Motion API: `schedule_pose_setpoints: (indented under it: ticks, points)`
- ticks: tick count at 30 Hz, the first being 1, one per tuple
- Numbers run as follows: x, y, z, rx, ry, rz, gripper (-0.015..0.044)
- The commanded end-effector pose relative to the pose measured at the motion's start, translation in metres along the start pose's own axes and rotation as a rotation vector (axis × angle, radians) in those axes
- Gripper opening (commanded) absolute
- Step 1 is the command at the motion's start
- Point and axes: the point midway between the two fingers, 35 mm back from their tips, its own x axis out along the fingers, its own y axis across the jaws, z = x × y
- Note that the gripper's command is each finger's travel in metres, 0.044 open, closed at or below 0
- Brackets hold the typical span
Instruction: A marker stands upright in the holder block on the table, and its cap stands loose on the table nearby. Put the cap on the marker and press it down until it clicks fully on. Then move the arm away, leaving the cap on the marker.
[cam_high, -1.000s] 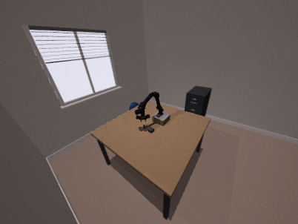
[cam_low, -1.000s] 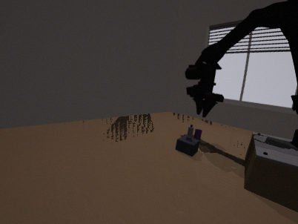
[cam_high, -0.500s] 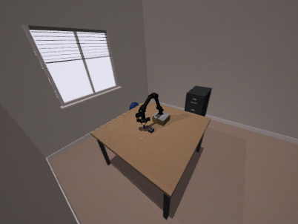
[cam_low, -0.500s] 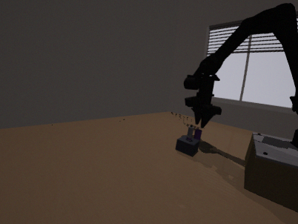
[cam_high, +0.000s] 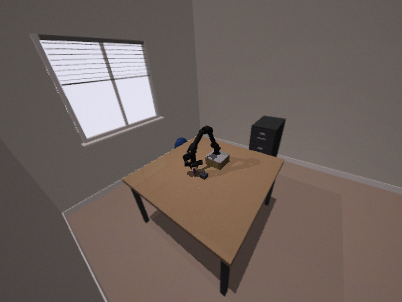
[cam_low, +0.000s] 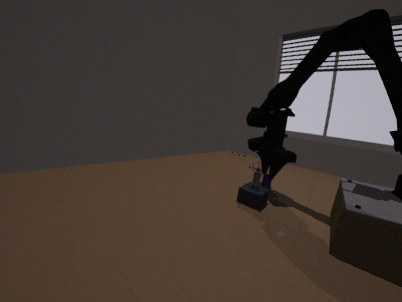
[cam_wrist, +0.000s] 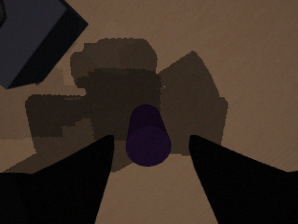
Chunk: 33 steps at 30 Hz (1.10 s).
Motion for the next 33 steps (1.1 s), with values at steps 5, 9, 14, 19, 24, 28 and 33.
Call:
schedule_pose_setpoints:
  ticks: [5, 9, 14, 19, 24, 28, 33]
  points:
    - [0.014, 0.001, -0.001, 0.006, 0.006, 0.003, 0.0248]
    - [0.021, 0.002, -0.002, 0.006, 0.006, 0.003, 0.0248]
    - [0.028, 0.002, -0.002, 0.006, 0.006, 0.003, 0.0248]
    - [0.032, 0.003, -0.002, 0.006, 0.006, 0.003, 0.0222]
    - [0.032, 0.003, -0.002, 0.006, 0.006, 0.003, 0.0130]
    - [0.032, 0.003, -0.002, 0.006, 0.006, 0.003, 0.0103]
    - [0.030, 0.002, -0.002, 0.006, 0.006, 0.003, 0.0031]
